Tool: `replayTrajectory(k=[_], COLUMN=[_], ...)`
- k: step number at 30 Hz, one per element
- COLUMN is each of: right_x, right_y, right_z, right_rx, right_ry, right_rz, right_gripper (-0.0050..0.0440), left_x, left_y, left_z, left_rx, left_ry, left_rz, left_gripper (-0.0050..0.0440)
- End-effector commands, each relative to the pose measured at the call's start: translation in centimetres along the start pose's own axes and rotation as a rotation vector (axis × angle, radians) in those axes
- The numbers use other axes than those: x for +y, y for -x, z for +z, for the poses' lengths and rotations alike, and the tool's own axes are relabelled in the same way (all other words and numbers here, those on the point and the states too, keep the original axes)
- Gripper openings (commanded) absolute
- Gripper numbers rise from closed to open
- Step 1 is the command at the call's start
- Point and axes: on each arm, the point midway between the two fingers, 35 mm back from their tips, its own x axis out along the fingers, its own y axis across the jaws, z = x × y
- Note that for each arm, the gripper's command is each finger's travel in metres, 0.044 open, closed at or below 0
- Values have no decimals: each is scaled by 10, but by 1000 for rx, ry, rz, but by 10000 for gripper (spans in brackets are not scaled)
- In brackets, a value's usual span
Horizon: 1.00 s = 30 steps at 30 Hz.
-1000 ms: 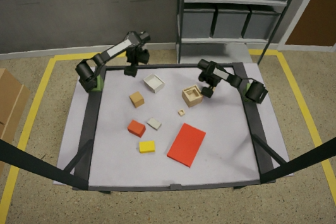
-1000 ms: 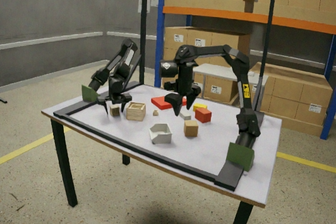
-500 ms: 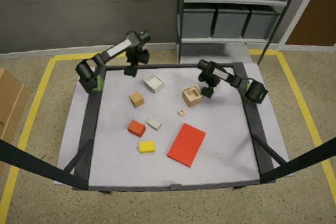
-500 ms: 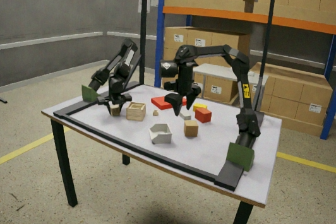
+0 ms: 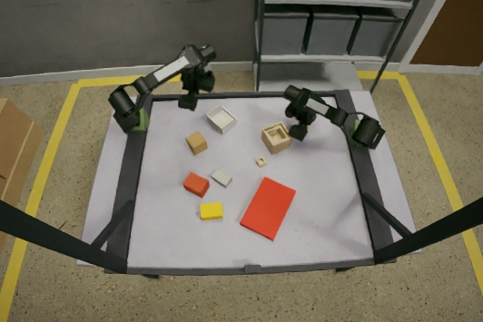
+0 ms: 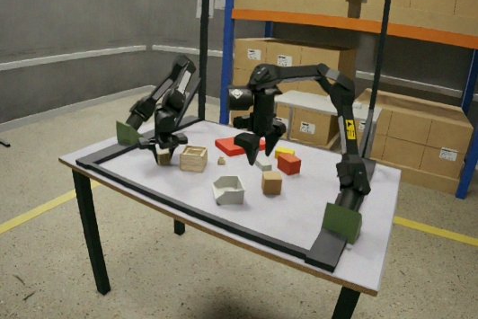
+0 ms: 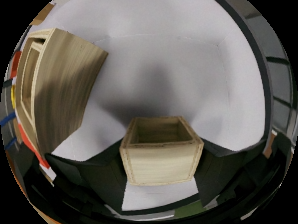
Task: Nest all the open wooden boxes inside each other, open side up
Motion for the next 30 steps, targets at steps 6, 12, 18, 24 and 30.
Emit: replayTrajectory(k=[6, 12, 18, 24, 30], right_x=[2, 2, 1, 1, 1], right_y=[3, 5, 7, 8, 12], right_z=[0, -3, -5, -7, -10], right_rx=[-16, -92, -123, -173, -254], right_ry=[5, 2, 0, 2, -1], right_rz=[0, 1, -1, -1, -1], right_gripper=[12, -2, -5, -27, -50], left_x=[0, 0, 0, 0, 0], left_y=[5, 5, 5, 5, 5], left_z=[3, 3, 3, 3, 3], left_rx=[-13, -13, -13, -13, -13], left_ry=[-12, -12, -12, -12, -12], left_rz=[10, 10, 10, 10, 10], left_gripper=[400, 400, 400, 400, 400])
